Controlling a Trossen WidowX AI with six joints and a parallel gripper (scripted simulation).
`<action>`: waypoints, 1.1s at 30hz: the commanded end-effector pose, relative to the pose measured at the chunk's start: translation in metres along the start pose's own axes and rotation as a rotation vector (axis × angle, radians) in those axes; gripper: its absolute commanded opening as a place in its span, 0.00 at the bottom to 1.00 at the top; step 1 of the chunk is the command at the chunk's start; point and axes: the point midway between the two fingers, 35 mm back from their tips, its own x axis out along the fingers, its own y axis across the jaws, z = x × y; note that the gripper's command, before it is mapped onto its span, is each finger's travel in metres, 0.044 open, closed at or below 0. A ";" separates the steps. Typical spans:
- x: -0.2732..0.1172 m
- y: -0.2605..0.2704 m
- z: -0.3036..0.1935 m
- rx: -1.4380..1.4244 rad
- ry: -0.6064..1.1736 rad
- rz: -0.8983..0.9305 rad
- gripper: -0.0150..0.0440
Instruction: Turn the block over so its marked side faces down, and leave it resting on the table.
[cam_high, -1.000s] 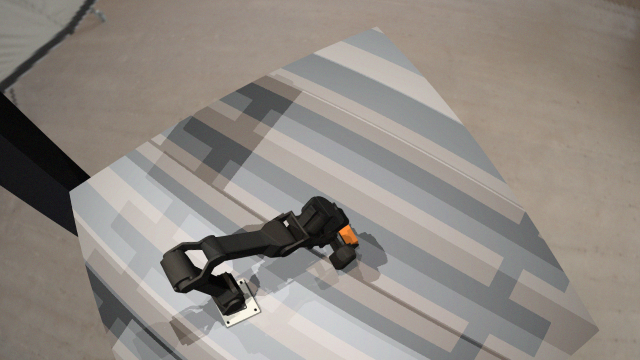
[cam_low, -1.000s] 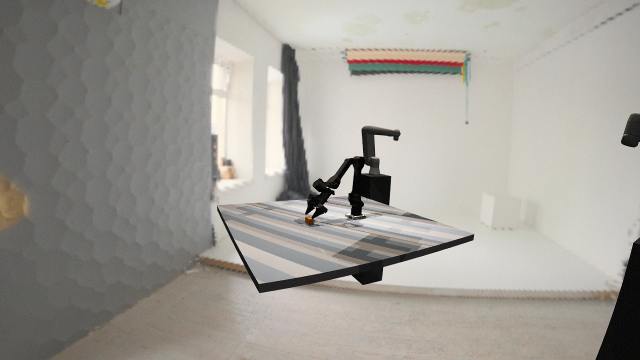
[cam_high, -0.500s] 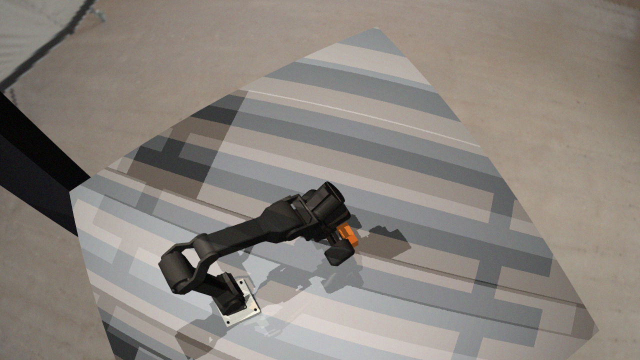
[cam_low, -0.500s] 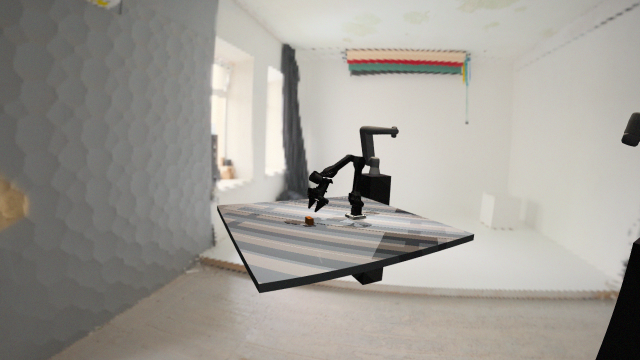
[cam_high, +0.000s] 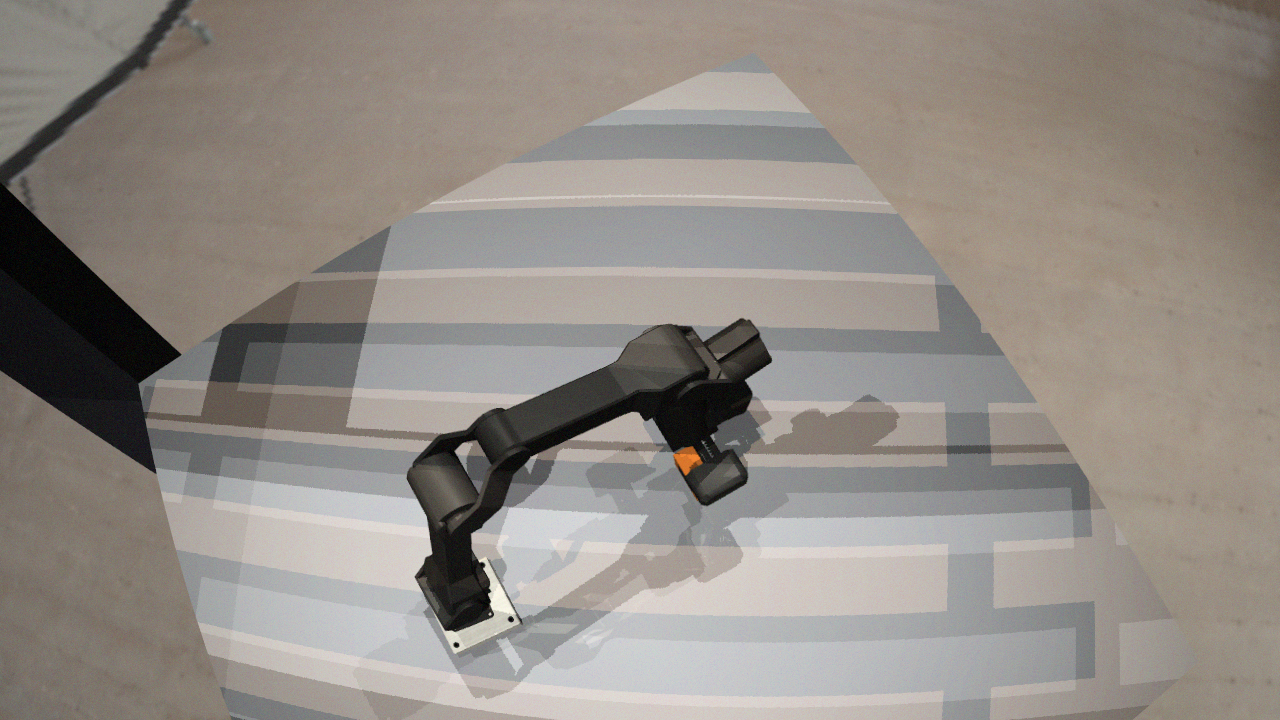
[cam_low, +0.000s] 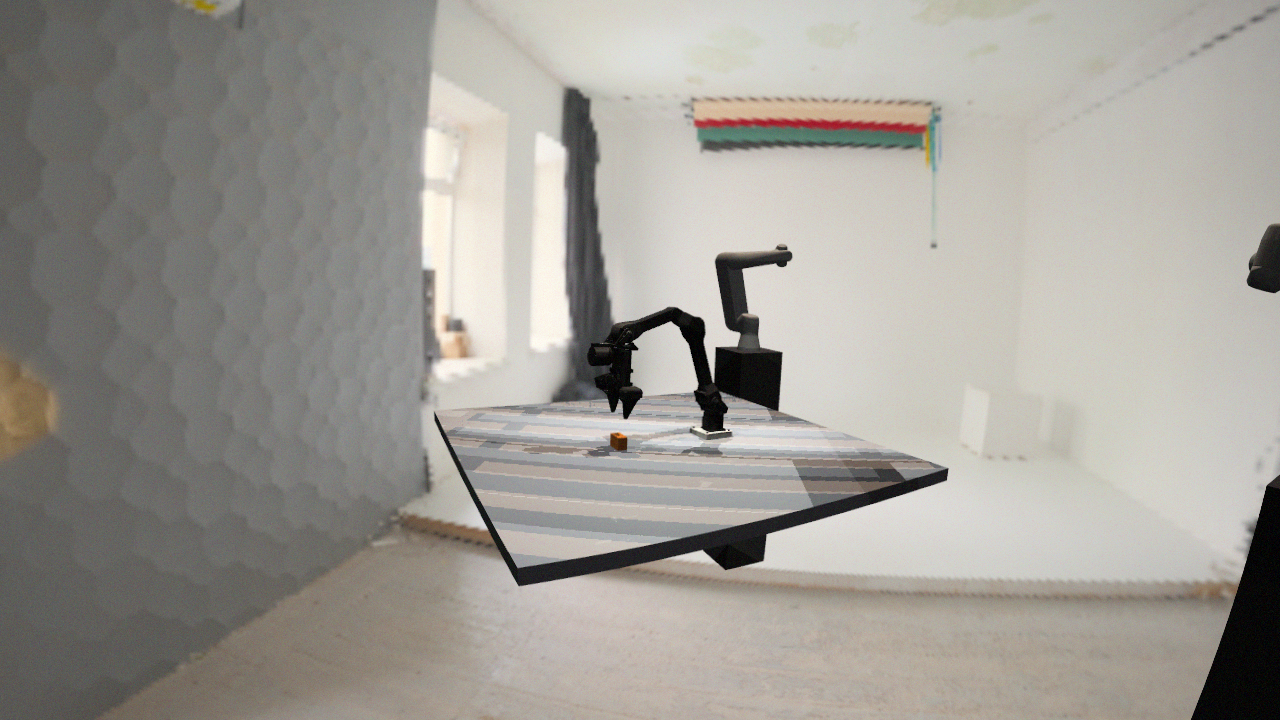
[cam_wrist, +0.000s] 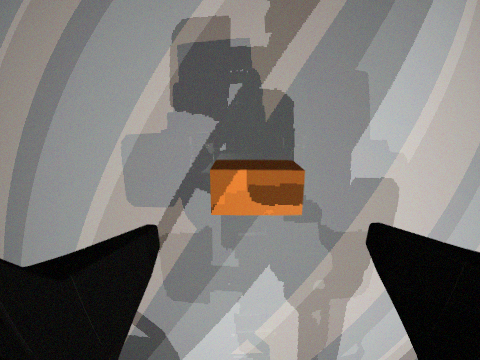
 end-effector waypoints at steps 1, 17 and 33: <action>-0.002 0.000 0.000 0.007 0.029 0.003 1.00; 0.050 0.000 -0.001 0.007 0.029 0.003 1.00; 0.077 0.000 -0.002 0.007 0.029 0.003 1.00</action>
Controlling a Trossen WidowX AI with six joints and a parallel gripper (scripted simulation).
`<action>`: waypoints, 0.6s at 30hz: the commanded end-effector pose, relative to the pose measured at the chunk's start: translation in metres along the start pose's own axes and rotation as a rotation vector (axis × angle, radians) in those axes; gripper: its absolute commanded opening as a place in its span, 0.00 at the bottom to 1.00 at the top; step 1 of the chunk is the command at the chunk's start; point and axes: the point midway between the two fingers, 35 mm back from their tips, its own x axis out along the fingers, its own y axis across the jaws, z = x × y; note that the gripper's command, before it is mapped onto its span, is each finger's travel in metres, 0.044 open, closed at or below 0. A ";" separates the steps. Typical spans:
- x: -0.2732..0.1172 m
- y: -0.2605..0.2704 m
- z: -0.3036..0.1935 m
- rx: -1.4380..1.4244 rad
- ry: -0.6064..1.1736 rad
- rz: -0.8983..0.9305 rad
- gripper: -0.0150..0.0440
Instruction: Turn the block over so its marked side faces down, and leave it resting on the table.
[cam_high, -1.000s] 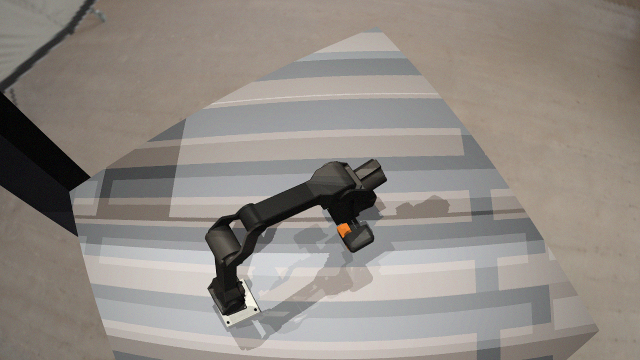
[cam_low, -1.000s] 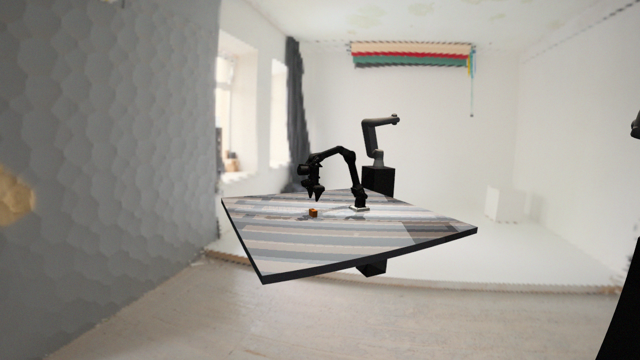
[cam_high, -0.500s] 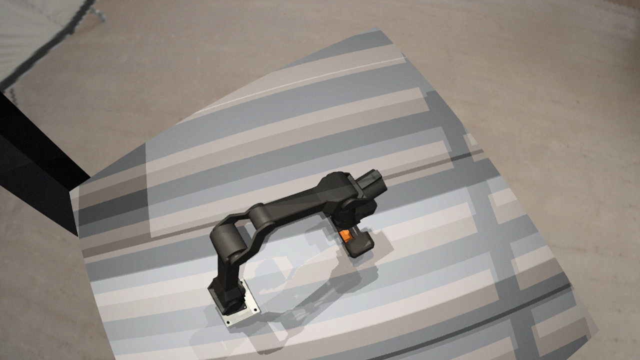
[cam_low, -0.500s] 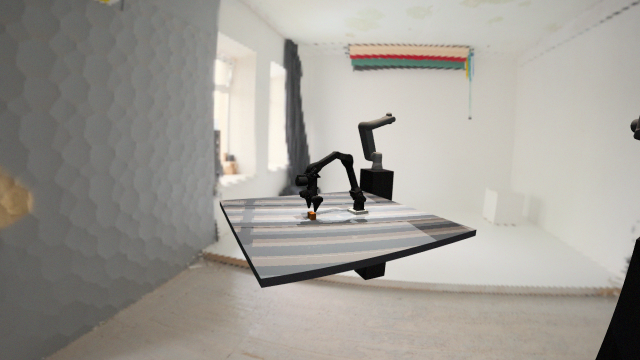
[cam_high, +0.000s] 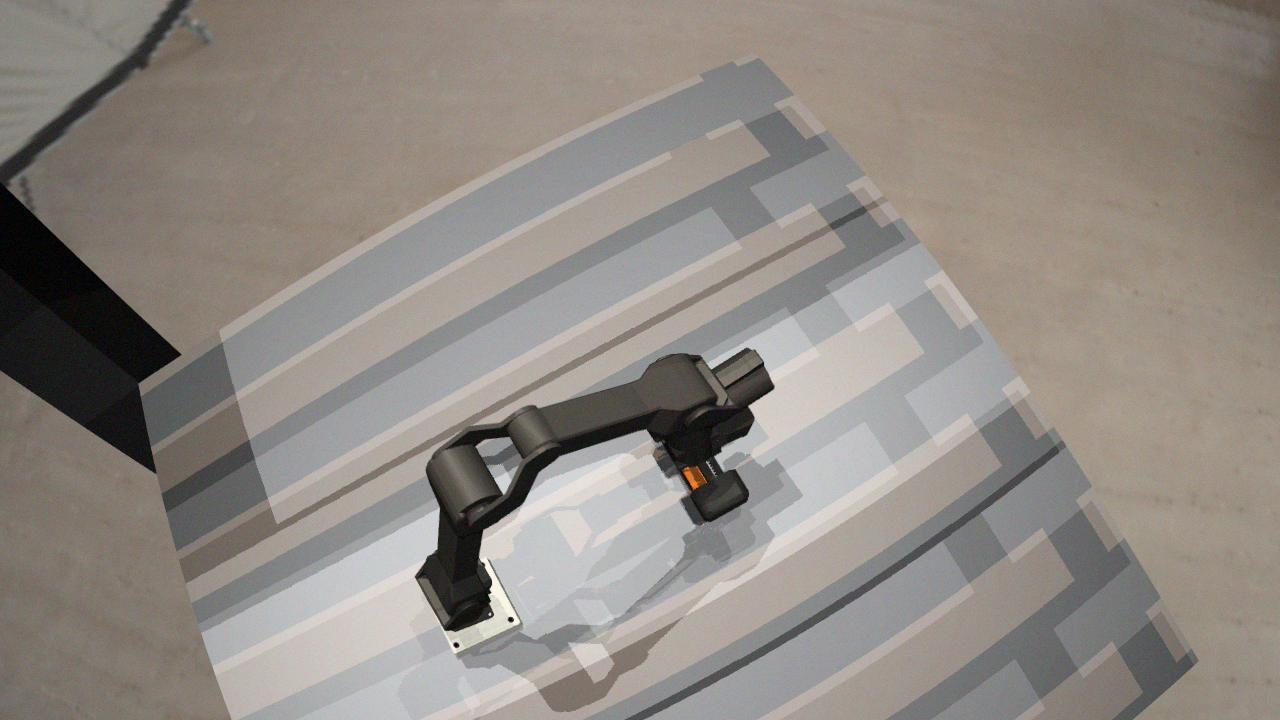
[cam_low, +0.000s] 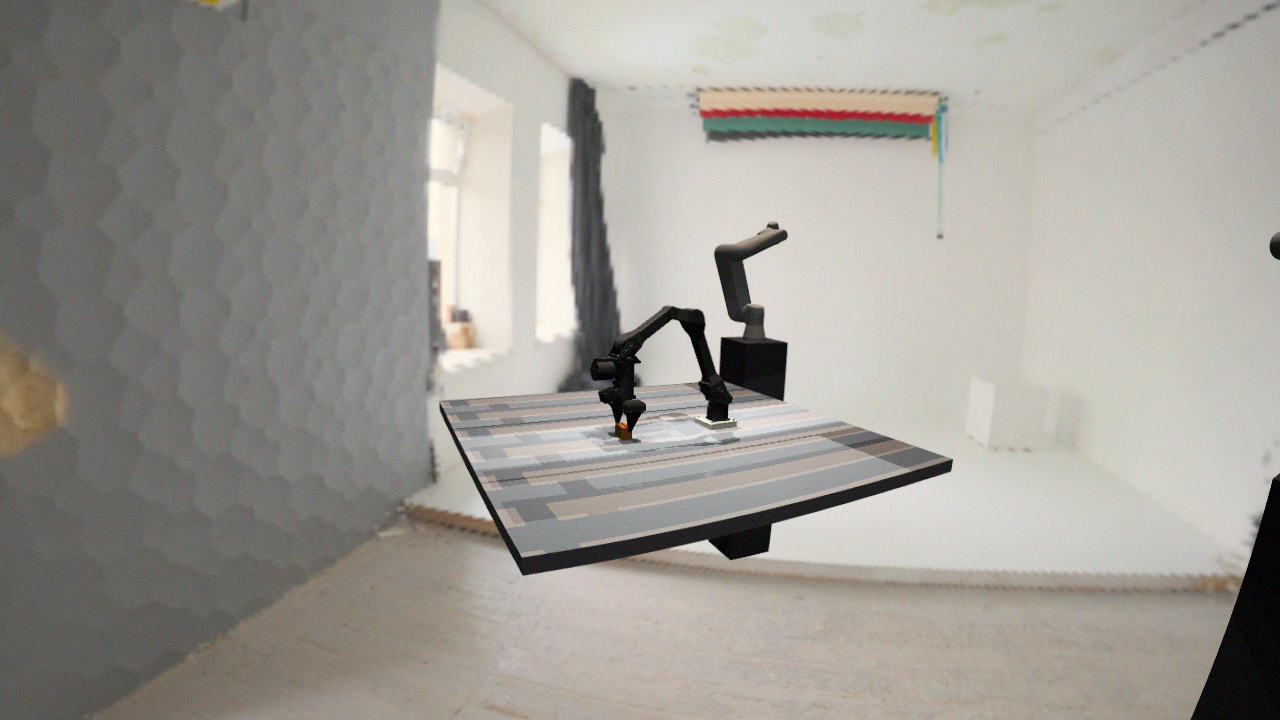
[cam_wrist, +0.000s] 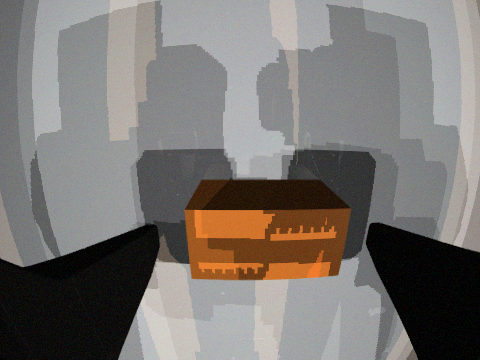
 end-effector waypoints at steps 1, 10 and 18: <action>0.007 0.000 0.000 0.002 0.001 0.003 1.00; 0.009 0.000 0.000 0.002 0.001 0.003 0.73; 0.009 0.000 0.000 0.002 0.001 0.003 0.64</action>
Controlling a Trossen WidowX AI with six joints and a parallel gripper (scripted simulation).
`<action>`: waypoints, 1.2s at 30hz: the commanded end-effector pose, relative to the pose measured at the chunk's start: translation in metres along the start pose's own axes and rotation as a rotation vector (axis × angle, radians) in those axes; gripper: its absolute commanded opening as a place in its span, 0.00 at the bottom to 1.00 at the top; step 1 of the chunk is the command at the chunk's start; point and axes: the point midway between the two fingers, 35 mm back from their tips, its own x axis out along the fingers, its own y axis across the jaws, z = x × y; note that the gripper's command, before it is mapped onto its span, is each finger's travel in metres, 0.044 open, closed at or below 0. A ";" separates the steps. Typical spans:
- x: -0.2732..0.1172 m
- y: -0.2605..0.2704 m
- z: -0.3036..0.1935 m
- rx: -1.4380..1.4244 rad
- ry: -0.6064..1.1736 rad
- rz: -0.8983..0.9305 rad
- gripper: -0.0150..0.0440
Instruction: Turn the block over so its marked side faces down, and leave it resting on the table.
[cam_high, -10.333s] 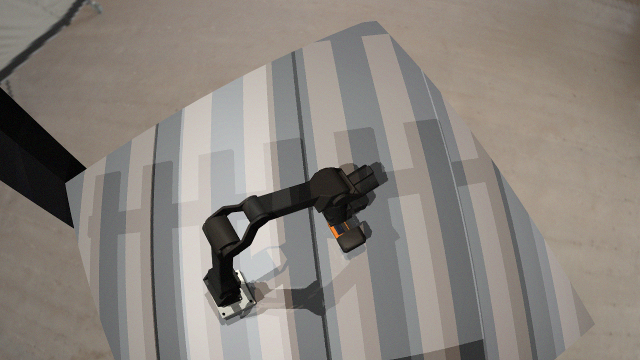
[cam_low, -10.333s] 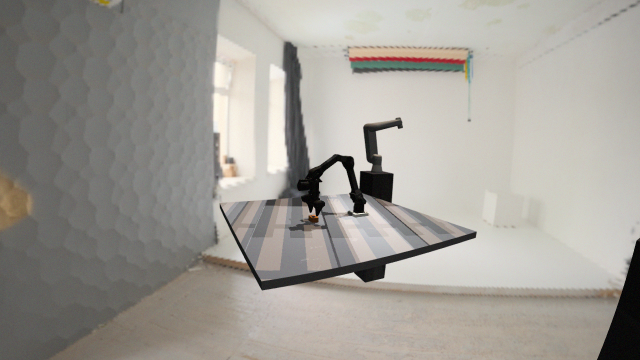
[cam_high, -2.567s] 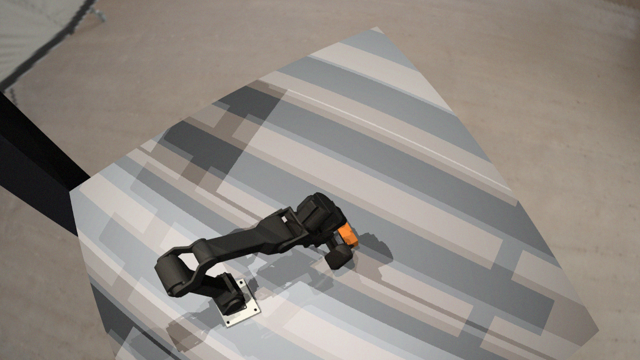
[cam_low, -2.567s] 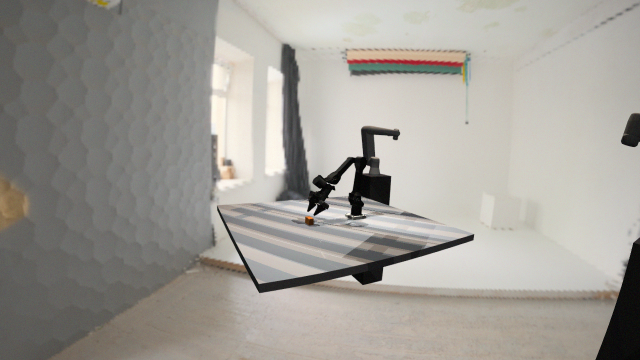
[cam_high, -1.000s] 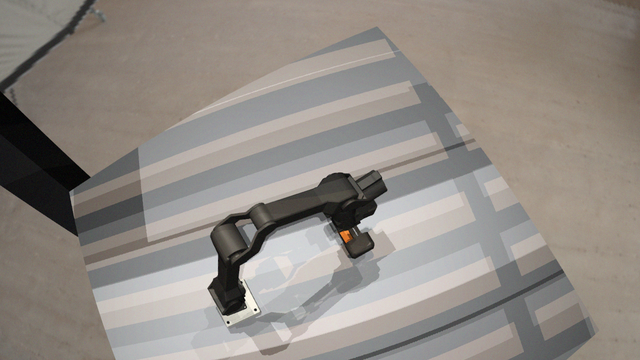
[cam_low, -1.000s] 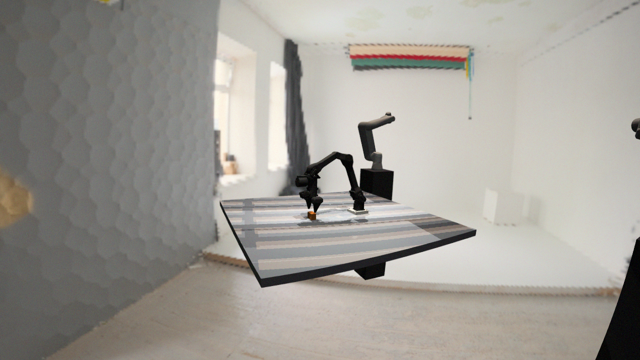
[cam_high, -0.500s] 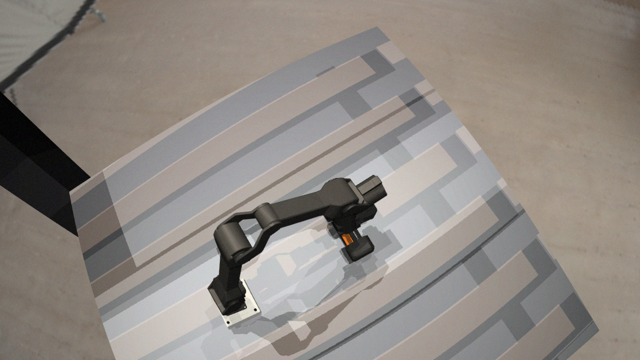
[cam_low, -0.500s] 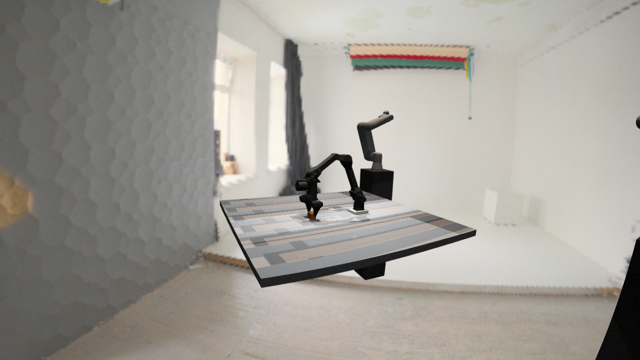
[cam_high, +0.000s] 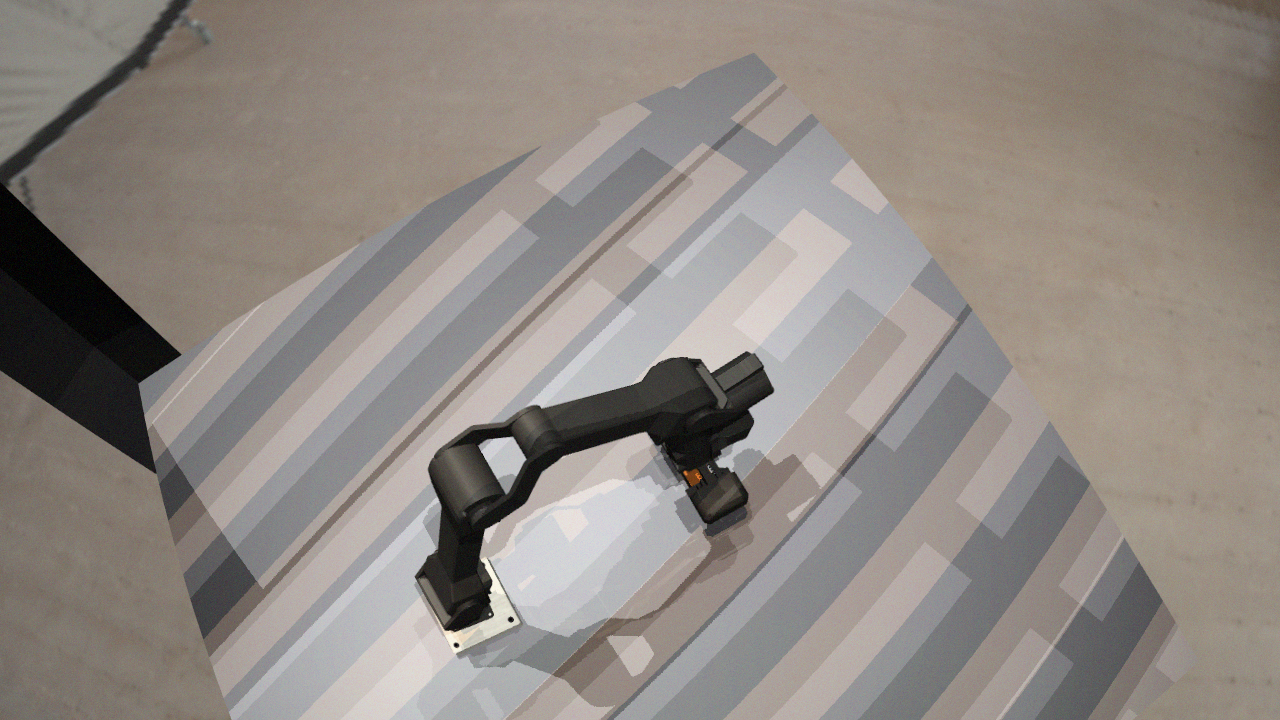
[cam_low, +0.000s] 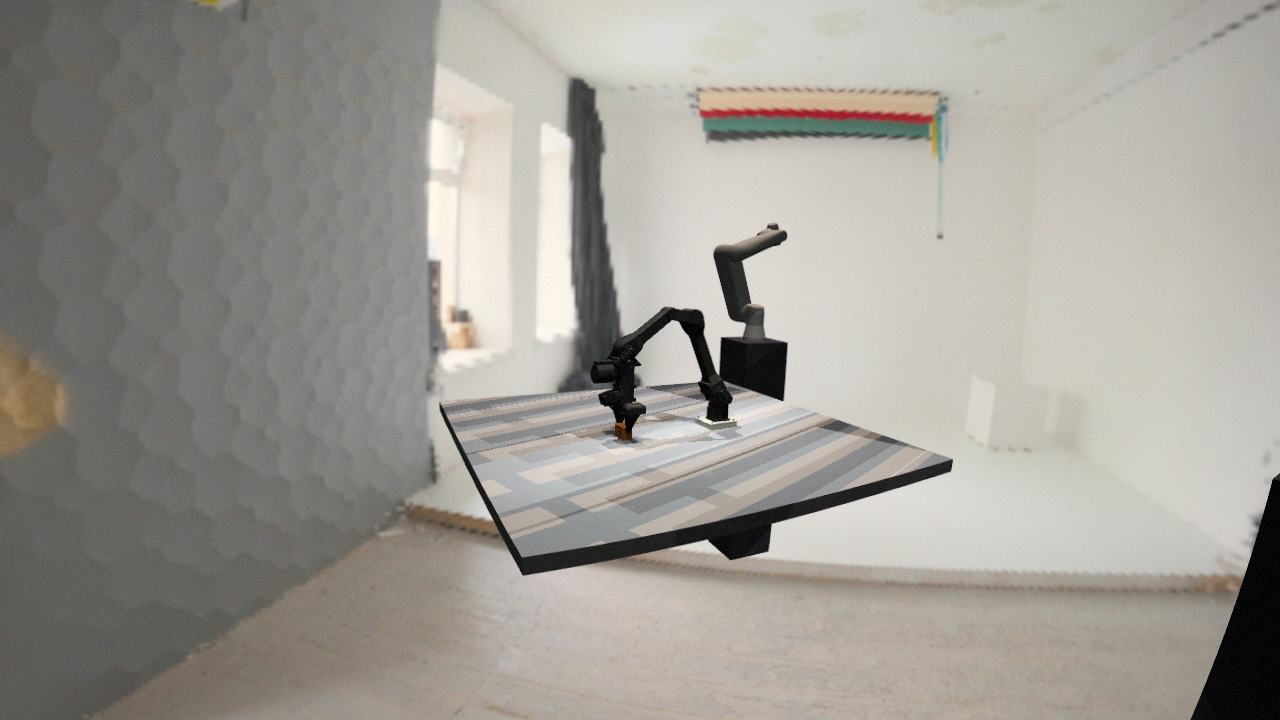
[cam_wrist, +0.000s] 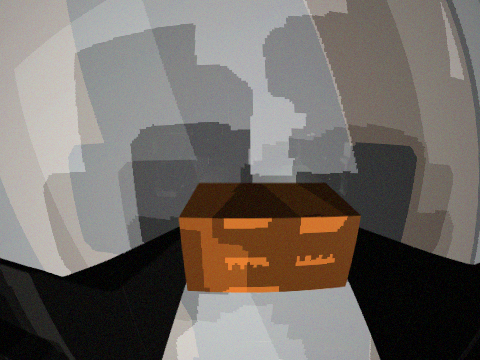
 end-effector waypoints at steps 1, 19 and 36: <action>0.000 0.000 0.000 0.001 -0.001 0.002 0.63; -0.026 0.000 0.001 0.001 -0.002 0.002 0.25; -0.022 0.001 0.003 -0.001 -0.174 0.002 0.25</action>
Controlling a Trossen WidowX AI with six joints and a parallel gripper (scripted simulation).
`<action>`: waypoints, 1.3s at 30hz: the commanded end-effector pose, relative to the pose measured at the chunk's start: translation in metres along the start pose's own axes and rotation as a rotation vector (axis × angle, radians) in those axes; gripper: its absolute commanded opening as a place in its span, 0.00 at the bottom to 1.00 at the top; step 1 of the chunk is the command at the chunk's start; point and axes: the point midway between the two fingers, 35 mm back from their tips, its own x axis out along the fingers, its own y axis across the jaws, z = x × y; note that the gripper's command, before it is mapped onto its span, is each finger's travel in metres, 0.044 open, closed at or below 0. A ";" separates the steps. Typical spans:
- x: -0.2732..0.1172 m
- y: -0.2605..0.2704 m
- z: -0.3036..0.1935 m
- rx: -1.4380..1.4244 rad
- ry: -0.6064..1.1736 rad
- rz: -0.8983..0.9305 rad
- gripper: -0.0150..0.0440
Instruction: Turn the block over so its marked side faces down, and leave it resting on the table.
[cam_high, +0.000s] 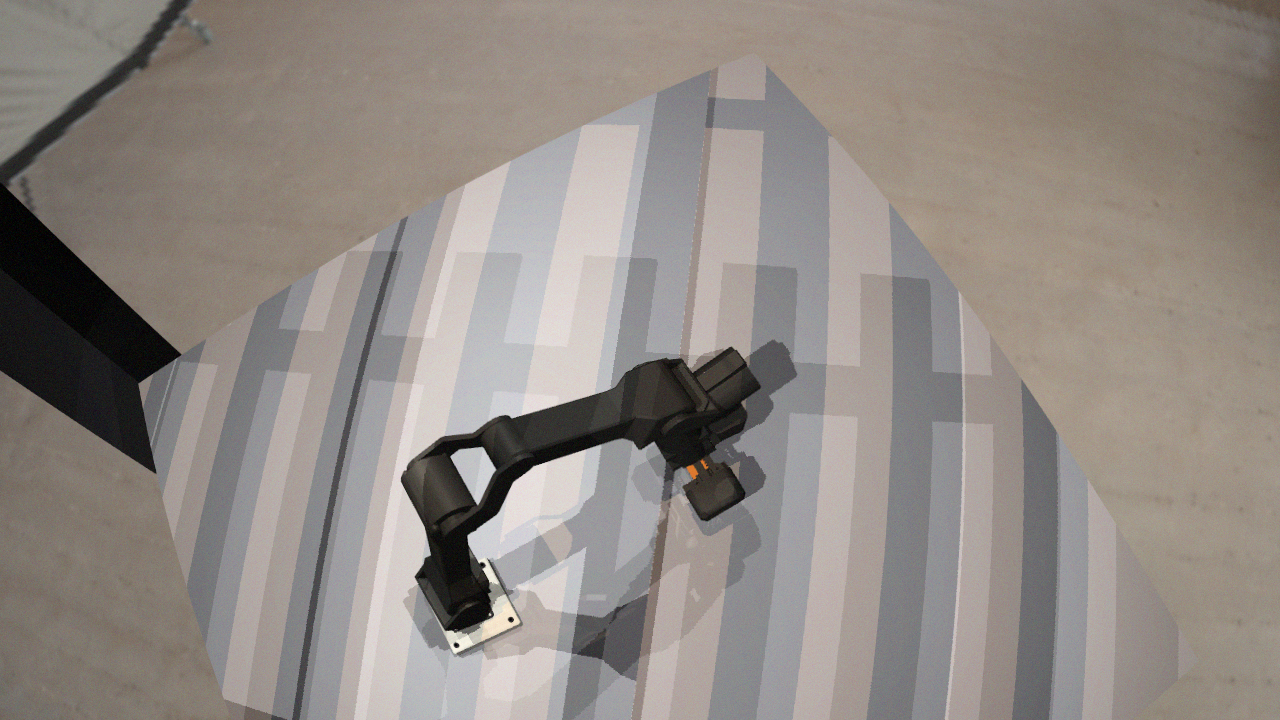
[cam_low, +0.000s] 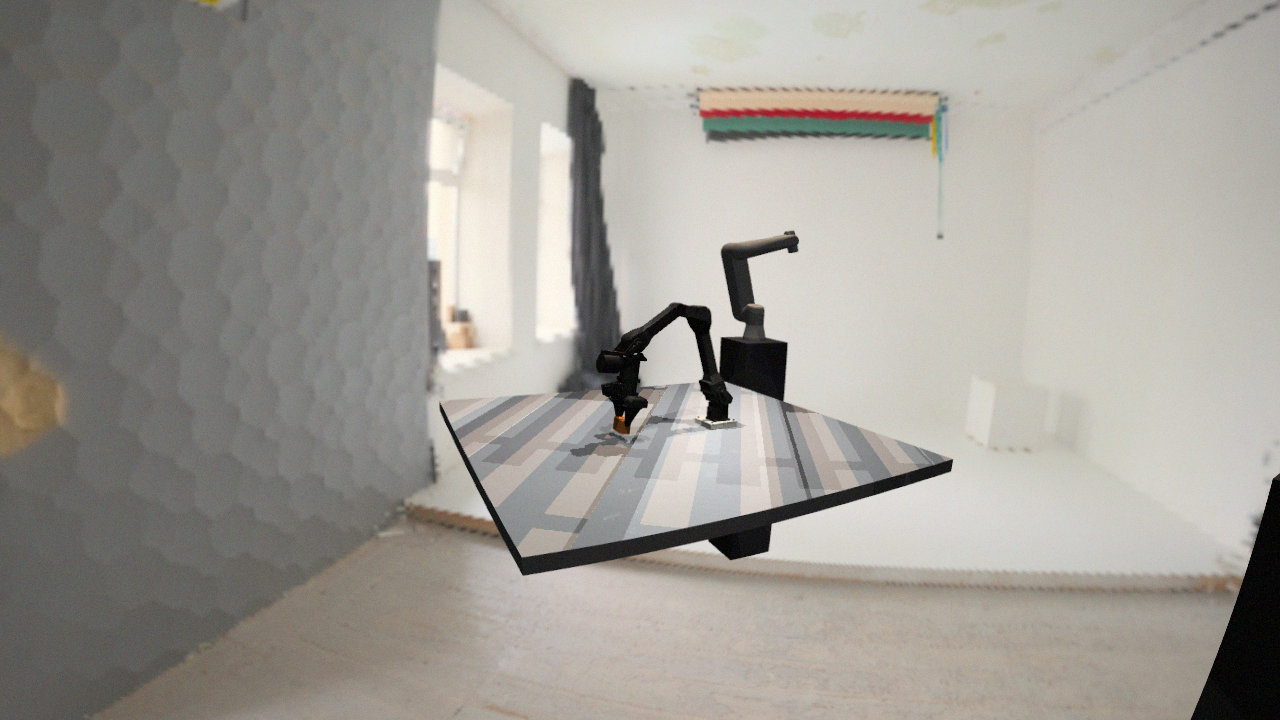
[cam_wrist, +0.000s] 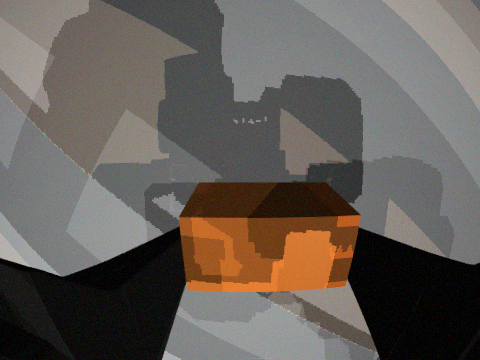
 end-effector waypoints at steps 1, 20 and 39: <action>-0.001 0.000 0.001 0.000 -0.062 -0.002 0.25; 0.003 0.000 -0.004 0.000 -0.346 -0.003 0.25; 0.023 0.001 0.003 0.000 -0.550 -0.001 0.25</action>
